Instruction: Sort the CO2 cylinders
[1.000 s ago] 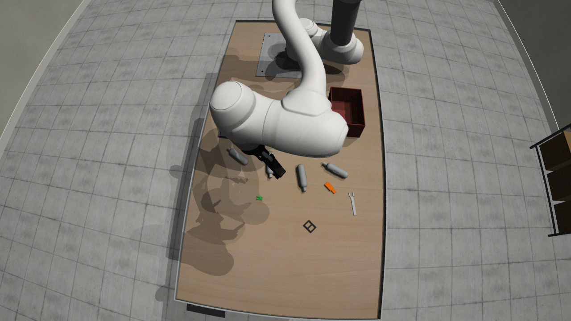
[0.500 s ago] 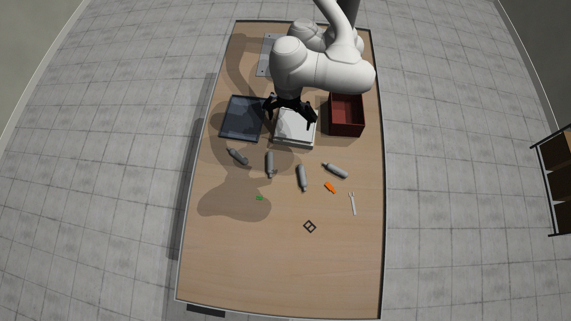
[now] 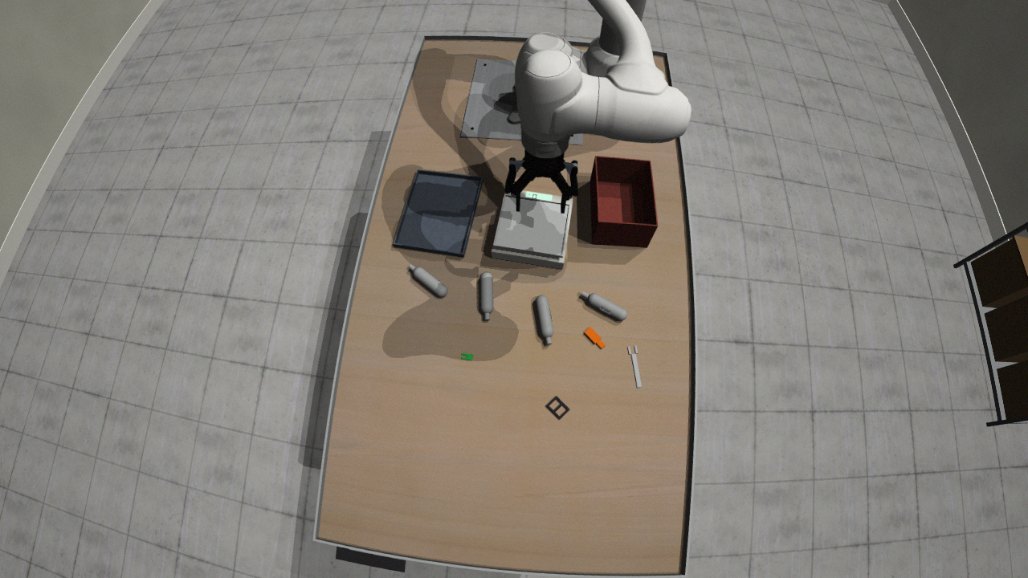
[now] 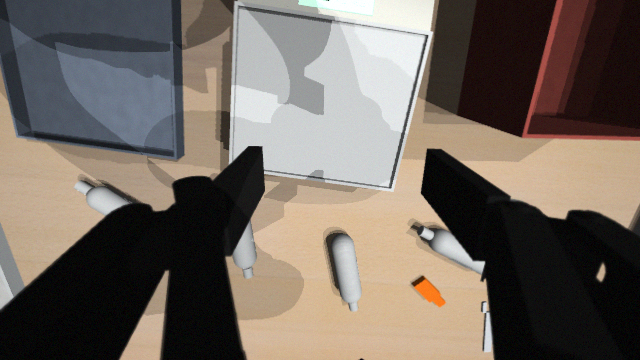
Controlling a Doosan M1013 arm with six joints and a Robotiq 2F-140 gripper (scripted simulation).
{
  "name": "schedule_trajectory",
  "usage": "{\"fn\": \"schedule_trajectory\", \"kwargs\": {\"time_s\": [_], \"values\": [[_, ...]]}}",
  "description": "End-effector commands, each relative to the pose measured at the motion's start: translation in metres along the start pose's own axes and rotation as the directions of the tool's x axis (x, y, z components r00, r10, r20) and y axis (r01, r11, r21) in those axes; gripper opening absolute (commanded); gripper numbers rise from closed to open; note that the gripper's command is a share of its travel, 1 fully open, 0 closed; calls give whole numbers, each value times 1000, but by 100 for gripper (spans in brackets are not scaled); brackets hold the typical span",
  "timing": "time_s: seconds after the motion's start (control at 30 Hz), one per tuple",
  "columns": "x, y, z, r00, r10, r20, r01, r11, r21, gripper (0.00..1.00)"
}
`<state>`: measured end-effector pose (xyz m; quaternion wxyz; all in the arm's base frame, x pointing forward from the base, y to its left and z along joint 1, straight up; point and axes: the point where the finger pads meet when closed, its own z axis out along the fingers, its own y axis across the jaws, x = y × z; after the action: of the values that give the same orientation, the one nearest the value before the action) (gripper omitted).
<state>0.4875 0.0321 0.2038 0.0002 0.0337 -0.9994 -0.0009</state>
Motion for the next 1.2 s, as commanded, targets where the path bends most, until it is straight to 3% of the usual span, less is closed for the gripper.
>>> {"fn": "schedule_trajectory", "kwargs": {"time_s": [0.0,0.13,0.2,0.23,0.33,0.4,0.47,0.8,1.17], "values": [[-56,42,-4,961,-276,0,276,961,-2,41],[-96,88,-3,866,-501,4,501,866,4,41],[-96,88,-3,866,-501,4,501,866,4,41],[-126,121,-1,763,-646,4,646,763,6,41],[-148,150,1,662,-749,4,749,662,7,41],[-166,168,3,566,-825,3,825,566,4,41],[-166,168,3,468,-883,3,883,468,-2,41],[-166,168,20,468,-884,3,884,468,-3,41],[-166,168,86,468,-884,3,884,468,-3,41]]}}
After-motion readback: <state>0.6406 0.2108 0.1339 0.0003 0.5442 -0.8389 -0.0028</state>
